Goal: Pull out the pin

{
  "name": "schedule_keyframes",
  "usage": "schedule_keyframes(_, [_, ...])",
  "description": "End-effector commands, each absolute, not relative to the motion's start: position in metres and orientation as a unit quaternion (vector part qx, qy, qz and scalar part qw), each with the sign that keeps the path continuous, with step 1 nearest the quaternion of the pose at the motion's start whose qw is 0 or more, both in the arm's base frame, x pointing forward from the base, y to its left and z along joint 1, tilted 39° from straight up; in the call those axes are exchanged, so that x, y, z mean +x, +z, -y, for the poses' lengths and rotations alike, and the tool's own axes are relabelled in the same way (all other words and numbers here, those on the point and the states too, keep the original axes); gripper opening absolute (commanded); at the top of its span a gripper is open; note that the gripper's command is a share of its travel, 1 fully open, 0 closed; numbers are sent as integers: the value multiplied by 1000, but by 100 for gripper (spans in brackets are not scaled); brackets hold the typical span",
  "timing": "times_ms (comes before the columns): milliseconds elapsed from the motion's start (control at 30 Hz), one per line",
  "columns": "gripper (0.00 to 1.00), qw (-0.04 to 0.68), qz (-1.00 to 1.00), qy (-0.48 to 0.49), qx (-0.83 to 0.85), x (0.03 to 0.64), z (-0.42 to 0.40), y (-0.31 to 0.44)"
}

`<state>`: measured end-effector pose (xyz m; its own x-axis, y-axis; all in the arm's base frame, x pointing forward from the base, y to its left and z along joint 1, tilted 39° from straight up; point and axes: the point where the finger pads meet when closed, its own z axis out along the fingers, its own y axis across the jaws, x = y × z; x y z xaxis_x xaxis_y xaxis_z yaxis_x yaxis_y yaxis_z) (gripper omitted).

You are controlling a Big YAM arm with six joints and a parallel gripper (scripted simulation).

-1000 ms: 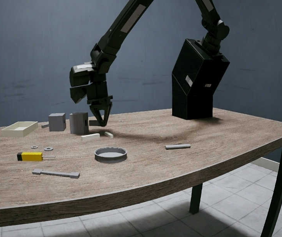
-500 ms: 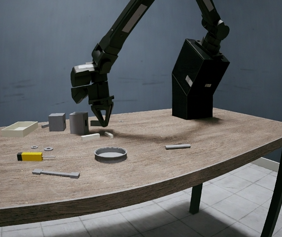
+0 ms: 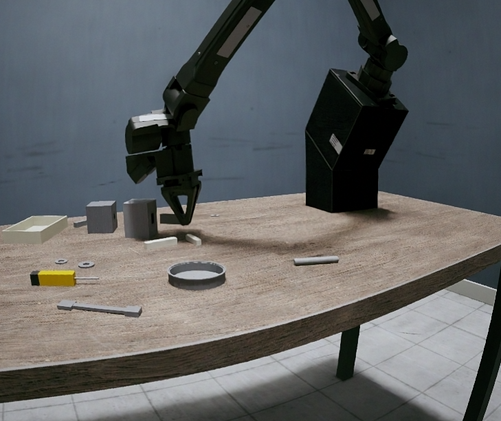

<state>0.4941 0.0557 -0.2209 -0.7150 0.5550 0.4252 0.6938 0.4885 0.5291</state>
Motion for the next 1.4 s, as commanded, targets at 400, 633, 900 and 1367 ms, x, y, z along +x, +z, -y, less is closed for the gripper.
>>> schedule_keyframes(400, [0, 89, 858, -351, -363, 500, -58, -209])
schedule_keyframes(633, [0, 89, 858, -351, -363, 497, -61, -207])
schedule_keyframes(900, [0, 89, 858, -352, -363, 496, -61, -207])
schedule_keyframes(1367, [0, 89, 858, -352, -363, 496, -62, -207])
